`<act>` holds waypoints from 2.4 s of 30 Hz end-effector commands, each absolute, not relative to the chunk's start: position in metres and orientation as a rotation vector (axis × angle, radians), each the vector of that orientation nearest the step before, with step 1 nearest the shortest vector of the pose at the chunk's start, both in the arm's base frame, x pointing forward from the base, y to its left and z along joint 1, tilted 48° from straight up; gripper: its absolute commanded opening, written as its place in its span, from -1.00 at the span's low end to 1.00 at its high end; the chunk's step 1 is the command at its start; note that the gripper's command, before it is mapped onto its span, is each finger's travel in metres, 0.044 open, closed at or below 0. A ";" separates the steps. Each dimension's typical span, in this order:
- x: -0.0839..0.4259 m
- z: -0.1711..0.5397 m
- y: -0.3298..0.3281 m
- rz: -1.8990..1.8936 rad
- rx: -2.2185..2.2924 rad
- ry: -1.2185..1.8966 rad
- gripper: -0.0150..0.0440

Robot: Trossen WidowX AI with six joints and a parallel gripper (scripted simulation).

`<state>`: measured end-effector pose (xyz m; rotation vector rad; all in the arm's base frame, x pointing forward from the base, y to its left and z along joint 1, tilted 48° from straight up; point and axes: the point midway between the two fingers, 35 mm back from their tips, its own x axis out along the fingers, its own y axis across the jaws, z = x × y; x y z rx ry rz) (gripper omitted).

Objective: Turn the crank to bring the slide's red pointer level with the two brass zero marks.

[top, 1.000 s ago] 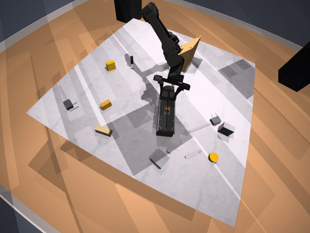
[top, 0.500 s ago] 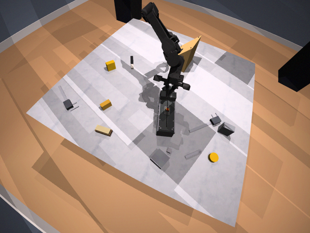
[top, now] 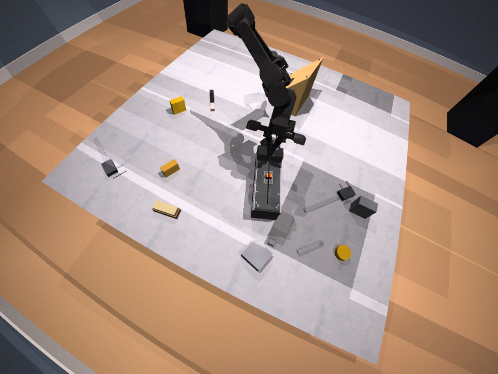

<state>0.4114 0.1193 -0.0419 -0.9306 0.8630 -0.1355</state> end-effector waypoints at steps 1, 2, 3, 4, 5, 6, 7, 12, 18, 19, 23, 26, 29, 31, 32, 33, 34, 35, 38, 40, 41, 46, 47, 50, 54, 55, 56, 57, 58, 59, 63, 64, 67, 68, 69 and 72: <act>0.411 -0.042 0.119 -0.135 -0.931 0.863 -0.31; 0.411 -0.042 0.119 -0.135 -0.931 0.863 -0.22; 0.411 -0.042 0.119 -0.135 -0.931 0.863 -0.14; 0.411 -0.042 0.119 -0.135 -0.931 0.863 -0.05; 0.411 -0.042 0.119 -0.135 -0.931 0.863 0.04; 0.411 -0.042 0.119 -0.135 -0.931 0.863 0.13; 0.411 -0.042 0.119 -0.135 -0.931 0.863 0.22; 0.411 -0.042 0.119 -0.135 -0.931 0.863 0.67; 0.411 -0.042 0.119 -0.135 -0.931 0.863 0.91; 0.411 -0.042 0.119 -0.135 -0.931 0.863 0.82; 0.411 -0.042 0.119 -0.135 -0.931 0.863 0.47; 0.411 -0.042 0.119 -0.135 -0.931 0.863 0.20; 0.411 -0.042 0.119 -0.135 -0.931 0.863 -0.07; 0.411 -0.042 0.119 -0.135 -0.931 0.863 -0.25; 0.411 -0.042 0.119 -0.135 -0.931 0.863 -0.33; 0.411 -0.042 0.119 -0.135 -0.931 0.863 -0.42; 0.411 -0.042 0.119 -0.135 -0.931 0.863 -0.49; 0.411 -0.042 0.119 -0.135 -0.931 0.863 -0.49; 0.411 -0.042 0.119 -0.135 -0.931 0.863 -0.49; 0.411 -0.042 0.119 -0.135 -0.931 0.863 -0.49; 0.411 -0.042 0.119 -0.135 -0.931 0.863 -0.49; 0.411 -0.042 0.119 -0.135 -0.930 0.863 -0.49; 0.411 -0.042 0.119 -0.135 -0.930 0.863 -0.49; 0.411 -0.042 0.119 -0.135 -0.930 0.863 -0.49; 0.411 -0.042 0.119 -0.135 -0.930 0.863 -0.40; 0.411 -0.042 0.119 -0.135 -0.930 0.863 -0.31; 0.411 -0.042 0.119 -0.135 -0.930 0.863 -0.22; 0.411 -0.042 0.119 -0.135 -0.930 0.863 -0.14; 0.411 -0.042 0.119 -0.135 -0.930 0.863 -0.05; 0.411 -0.042 0.119 -0.135 -0.930 0.863 0.04; 0.411 -0.042 0.119 -0.135 -0.930 0.863 0.40; 0.411 -0.042 0.119 -0.135 -0.930 0.863 0.49; 0.411 -0.042 0.119 -0.135 -0.930 0.863 0.75; 0.411 -0.042 0.119 -0.135 -0.930 0.863 0.84; 0.411 -0.042 0.119 -0.135 -0.930 0.863 0.93; 0.411 -0.042 0.119 -0.135 -0.930 0.863 0.91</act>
